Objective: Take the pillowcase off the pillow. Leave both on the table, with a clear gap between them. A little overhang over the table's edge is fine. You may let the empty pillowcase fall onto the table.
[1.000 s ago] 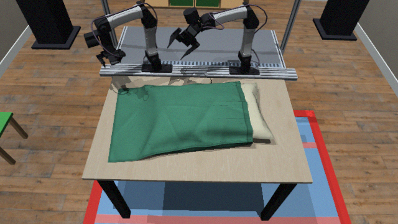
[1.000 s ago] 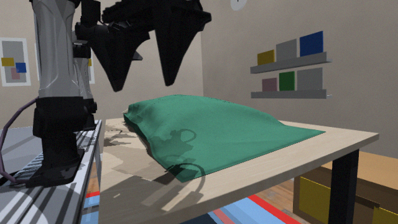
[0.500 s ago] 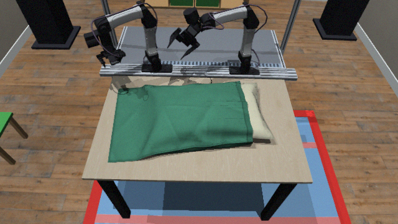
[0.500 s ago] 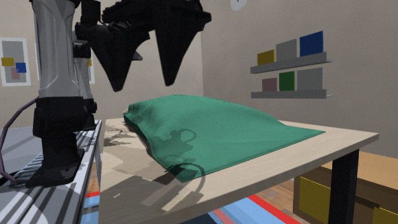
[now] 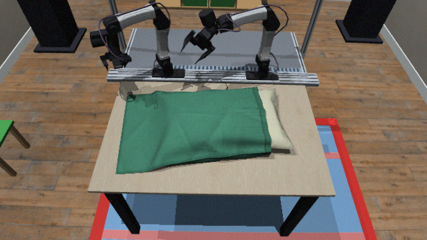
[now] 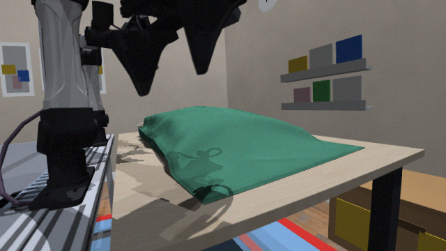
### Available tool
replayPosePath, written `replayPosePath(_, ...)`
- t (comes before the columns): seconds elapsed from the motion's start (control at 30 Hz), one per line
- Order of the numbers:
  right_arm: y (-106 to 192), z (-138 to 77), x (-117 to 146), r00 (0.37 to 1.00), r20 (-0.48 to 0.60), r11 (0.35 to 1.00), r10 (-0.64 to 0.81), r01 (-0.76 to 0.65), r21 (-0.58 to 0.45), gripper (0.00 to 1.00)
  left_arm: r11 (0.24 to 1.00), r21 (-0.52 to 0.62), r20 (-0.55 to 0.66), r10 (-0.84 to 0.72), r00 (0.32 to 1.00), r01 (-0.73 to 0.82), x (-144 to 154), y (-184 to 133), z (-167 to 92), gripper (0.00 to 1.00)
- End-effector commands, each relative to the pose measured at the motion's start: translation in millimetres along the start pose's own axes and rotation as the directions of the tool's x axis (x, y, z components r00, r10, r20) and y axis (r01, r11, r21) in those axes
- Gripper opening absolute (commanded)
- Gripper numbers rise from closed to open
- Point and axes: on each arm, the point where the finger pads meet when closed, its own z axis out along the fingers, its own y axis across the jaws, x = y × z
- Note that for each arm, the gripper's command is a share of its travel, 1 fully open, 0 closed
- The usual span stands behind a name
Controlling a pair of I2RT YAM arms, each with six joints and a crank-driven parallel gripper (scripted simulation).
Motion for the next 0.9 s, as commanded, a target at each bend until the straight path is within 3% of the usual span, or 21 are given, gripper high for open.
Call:
replayPosePath(0.0, -34.7, -14.5, 3.6, 0.993, -0.036, 0.968, 0.114, -0.103, 0.227, 1.0, 0.995, 0.089, -0.045, 0.053, 0.998, -0.048, -8.5, -1.0, -11.5, 1.0)
replayPosePath(0.07, -32.2, -14.2, -7.7, 0.991, -0.018, 0.96, 0.134, -0.126, 0.251, 1.0, 0.996, 0.08, -0.007, 0.049, 0.999, -0.048, -33.8, 10.8, -9.6, 1.0)
replayPosePath(0.2, -45.7, -26.1, -26.1, 0.982, 0.038, 0.908, 0.185, -0.185, 0.376, 1.0, 0.99, 0.077, -0.039, 0.124, 0.991, -0.121, -39.1, 36.0, -11.3, 1.0)
replayPosePath(0.33, -38.2, -23.4, -37.4, 0.98, 0.062, 0.907, 0.187, -0.196, 0.372, 1.0, 0.99, 0.078, -0.017, 0.12, 0.993, -0.119, -50.7, 40.0, -7.0, 1.0)
replayPosePath(0.8, -29.4, -40.0, -122.2, 0.929, 0.334, 0.821, 0.16, -0.312, 0.477, 1.0, 0.978, 0.012, 0.073, 0.205, 0.976, -0.207, -124.3, 115.8, -12.2, 1.0)
replayPosePath(0.87, -29.4, -40.0, -122.2, 0.929, 0.334, 0.821, 0.16, -0.312, 0.477, 1.0, 0.978, 0.012, 0.073, 0.205, 0.976, -0.207, -124.3, 115.8, -12.2, 1.0)
